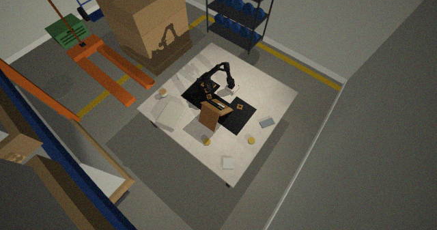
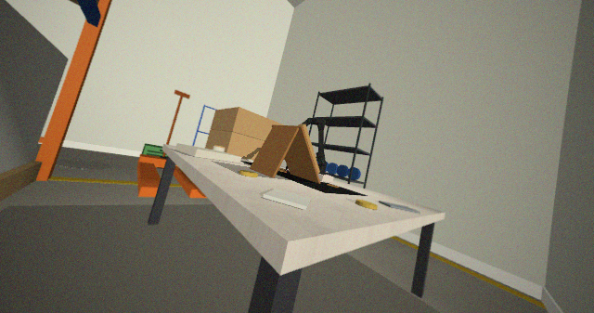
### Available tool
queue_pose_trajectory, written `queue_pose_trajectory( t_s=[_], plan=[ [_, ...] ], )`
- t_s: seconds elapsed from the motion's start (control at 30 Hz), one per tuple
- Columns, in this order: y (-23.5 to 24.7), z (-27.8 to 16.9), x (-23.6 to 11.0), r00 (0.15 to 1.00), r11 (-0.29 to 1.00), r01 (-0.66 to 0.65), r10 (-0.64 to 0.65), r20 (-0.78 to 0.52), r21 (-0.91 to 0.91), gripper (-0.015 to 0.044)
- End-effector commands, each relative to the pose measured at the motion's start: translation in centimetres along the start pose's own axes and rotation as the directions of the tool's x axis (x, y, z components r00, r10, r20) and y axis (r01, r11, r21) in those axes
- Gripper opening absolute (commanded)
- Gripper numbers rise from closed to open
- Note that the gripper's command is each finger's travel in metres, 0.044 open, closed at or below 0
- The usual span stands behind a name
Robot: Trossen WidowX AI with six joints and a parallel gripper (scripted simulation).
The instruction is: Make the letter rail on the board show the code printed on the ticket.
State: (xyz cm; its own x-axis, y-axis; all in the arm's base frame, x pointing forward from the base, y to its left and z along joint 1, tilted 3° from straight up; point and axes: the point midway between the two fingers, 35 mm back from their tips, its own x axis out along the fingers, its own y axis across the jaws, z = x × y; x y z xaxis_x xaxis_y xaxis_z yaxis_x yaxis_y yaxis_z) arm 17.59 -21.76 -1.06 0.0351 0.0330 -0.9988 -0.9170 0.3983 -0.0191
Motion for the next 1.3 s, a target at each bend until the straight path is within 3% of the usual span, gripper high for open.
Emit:
queue_pose_trajectory(
  t_s=[0.0,1.0,1.27],
  plan=[
    [0.14,0.02,0.12,1.0,1.0,-0.005,0.005,-0.001,0.004,0.034],
    [0.14,0.02,0.17,1.0,1.0,-0.005,0.005,-0.001,0.004,0.034],
    [0.14,0.02,0.17,1.0,1.0,-0.005,0.005,-0.001,0.004,0.0287]
  ],
)
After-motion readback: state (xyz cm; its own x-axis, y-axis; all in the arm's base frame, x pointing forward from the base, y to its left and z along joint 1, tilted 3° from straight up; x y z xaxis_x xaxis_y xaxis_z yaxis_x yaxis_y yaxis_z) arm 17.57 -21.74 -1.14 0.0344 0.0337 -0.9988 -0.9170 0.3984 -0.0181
